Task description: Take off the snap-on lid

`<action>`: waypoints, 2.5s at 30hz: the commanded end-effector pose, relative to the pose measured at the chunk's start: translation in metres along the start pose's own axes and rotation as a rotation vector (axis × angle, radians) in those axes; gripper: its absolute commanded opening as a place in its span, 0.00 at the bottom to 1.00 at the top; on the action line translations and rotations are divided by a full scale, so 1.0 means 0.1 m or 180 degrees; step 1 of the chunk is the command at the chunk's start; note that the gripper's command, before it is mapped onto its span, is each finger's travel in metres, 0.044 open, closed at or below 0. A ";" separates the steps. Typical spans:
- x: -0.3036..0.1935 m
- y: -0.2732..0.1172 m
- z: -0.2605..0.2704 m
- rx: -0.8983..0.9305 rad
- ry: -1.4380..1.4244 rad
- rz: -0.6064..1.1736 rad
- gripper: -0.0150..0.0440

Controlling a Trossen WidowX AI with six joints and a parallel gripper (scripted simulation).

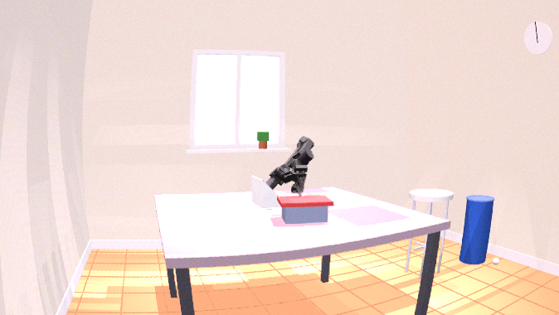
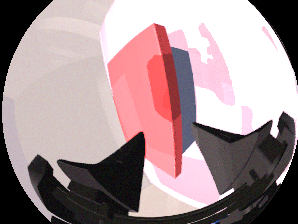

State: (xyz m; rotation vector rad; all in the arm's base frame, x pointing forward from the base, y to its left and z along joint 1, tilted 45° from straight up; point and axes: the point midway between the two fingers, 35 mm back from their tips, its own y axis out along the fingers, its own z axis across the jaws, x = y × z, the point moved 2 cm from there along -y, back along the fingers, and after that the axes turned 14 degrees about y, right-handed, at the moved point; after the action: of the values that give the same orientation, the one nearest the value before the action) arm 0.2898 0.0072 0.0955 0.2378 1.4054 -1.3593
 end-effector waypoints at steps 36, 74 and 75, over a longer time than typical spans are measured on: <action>0.01 0.38 -0.04 0.0004 0.0015 0.0007 0.48; 0.00 0.33 -0.01 -0.0006 0.0007 0.0009 0.25; 0.00 0.33 -0.01 -0.0006 0.0007 0.0009 0.25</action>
State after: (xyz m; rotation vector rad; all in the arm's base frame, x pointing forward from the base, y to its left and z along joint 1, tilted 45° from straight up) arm 0.3144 0.0205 0.0744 0.2358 1.4123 -1.3531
